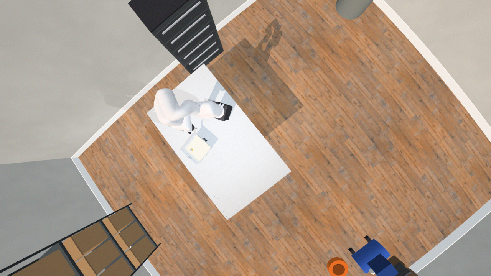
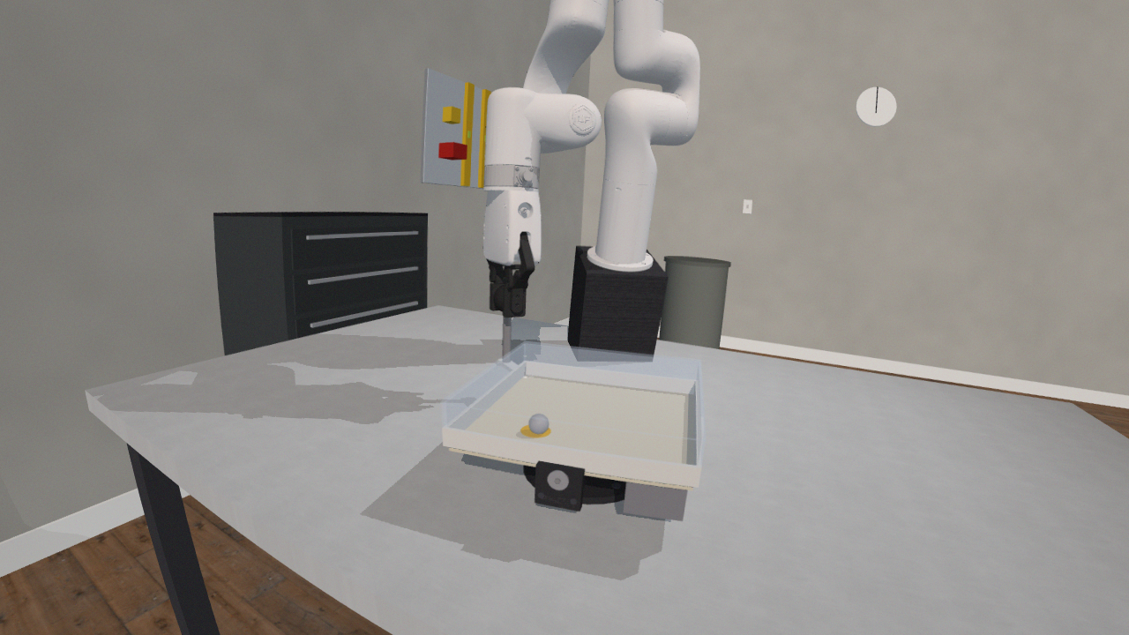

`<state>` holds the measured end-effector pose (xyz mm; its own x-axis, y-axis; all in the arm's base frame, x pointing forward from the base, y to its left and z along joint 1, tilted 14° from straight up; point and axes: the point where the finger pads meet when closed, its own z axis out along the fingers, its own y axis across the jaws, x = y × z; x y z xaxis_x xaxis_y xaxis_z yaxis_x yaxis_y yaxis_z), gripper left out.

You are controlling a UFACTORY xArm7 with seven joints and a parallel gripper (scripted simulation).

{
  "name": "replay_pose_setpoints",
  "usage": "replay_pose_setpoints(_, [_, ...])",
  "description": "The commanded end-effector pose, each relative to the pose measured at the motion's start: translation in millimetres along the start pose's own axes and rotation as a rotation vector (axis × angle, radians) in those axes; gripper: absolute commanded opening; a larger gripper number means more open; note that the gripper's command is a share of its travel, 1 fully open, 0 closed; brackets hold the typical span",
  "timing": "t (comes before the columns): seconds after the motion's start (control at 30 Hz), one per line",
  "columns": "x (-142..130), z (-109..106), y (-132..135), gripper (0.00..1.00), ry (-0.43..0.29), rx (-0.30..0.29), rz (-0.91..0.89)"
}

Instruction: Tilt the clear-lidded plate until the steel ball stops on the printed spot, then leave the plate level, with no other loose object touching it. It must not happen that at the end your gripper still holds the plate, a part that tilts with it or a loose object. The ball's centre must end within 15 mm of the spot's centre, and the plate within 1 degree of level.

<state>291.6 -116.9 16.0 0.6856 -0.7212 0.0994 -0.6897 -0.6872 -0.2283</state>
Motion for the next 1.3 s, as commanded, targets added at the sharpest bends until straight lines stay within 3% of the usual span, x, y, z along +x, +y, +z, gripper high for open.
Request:
replay_pose_setpoints(0.0, [0.4, 0.7, -0.2, 0.0, 0.0, 0.001, -0.001])
replay_pose_setpoints(1.27, [0.4, 0.2, -0.4, 0.0, 0.0, 0.001, -0.001])
